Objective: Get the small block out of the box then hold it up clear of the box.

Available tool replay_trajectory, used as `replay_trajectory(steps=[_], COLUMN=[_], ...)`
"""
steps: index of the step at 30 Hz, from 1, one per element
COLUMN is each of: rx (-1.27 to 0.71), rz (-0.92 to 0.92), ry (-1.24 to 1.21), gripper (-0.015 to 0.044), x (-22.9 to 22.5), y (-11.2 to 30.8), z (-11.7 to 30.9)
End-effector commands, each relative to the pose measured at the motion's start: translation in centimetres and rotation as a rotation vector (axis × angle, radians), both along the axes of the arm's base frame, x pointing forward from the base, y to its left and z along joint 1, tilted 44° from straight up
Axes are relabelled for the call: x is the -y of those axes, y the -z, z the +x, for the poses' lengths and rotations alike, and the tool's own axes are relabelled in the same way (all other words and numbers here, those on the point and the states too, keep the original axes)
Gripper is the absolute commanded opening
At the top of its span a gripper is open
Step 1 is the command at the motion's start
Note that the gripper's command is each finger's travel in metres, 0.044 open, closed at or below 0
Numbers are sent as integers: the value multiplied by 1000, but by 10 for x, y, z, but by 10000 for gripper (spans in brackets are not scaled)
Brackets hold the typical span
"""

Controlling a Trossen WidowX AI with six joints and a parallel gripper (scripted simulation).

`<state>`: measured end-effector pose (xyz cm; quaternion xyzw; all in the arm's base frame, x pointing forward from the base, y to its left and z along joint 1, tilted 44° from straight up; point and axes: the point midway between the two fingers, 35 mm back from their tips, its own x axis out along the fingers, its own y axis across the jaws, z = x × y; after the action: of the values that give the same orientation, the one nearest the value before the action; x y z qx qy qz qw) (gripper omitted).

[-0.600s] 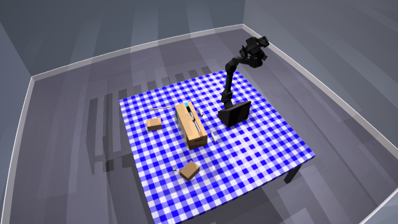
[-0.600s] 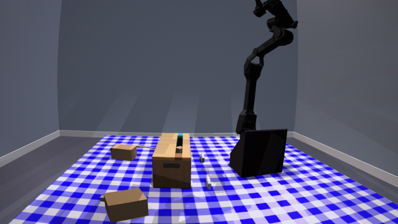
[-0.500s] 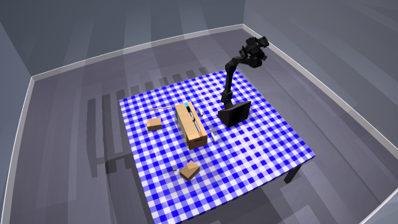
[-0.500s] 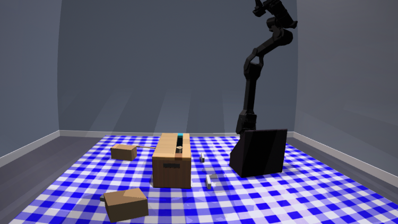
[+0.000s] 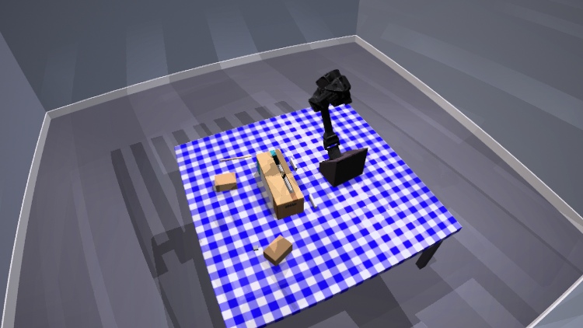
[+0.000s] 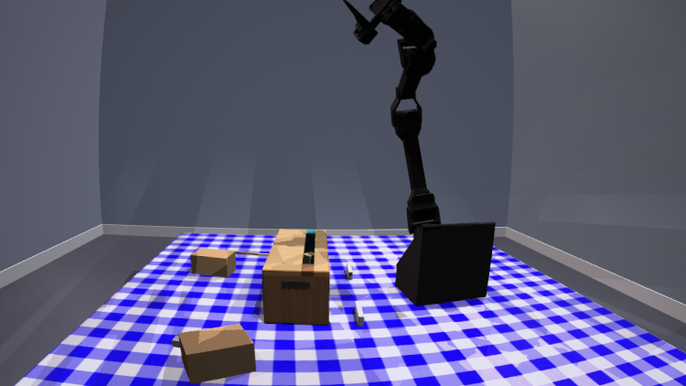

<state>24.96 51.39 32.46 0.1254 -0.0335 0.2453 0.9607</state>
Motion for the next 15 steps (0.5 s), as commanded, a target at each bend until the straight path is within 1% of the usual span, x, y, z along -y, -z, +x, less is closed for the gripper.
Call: replay_trajectory(steps=[1,8,12,15], rx=[-109,-353,-502,-614], rz=[2,22,60,102], ry=[64,237,364,474], gripper=[400,400,400,400], x=[38,128,190,240], y=[13,56,82,101], z=[49,126,153,165])
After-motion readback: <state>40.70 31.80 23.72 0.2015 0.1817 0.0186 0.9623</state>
